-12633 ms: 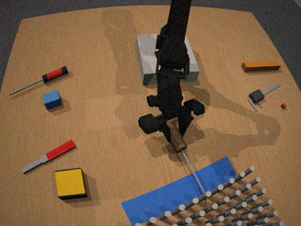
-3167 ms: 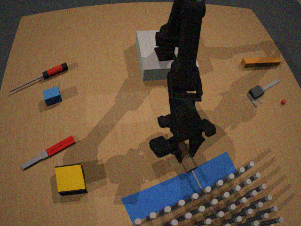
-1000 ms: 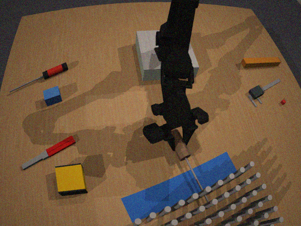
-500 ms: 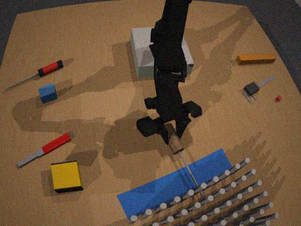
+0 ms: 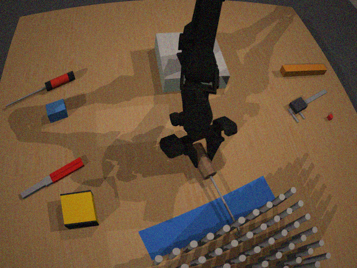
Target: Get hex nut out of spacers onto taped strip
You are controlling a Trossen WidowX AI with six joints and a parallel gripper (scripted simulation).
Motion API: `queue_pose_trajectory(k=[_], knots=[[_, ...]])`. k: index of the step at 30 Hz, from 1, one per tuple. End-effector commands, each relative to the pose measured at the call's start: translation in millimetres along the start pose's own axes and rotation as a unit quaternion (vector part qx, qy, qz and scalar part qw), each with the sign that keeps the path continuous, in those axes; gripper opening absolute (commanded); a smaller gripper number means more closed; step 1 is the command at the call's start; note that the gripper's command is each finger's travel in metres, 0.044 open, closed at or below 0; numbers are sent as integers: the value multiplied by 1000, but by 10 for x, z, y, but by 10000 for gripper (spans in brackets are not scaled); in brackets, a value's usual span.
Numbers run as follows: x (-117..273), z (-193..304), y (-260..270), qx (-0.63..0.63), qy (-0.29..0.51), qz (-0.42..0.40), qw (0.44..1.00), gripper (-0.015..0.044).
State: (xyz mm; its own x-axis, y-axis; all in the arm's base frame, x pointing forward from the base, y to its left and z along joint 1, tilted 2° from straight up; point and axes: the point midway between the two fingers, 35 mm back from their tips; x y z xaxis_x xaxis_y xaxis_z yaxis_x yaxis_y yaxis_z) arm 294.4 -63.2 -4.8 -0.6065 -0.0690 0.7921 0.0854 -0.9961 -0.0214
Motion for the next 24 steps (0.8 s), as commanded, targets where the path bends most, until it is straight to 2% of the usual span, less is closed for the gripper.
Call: queue_pose_trajectory(k=[1,24], knots=[[27,-31,-6,2,1,2,1000,0],[123,-179,7,2,1,2,1000,0]])
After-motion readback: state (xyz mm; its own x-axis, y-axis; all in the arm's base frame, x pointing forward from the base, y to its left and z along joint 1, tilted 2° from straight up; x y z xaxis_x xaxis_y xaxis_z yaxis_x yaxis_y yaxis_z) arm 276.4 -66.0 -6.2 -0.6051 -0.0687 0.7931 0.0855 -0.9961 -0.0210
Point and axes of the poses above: the point midway between the two fingers, 35 mm back from their tips, its own x axis back along the fingers, its own y axis across the jaws, z = x × y, and after that the axes turned 4 degrees about -x, right-handed
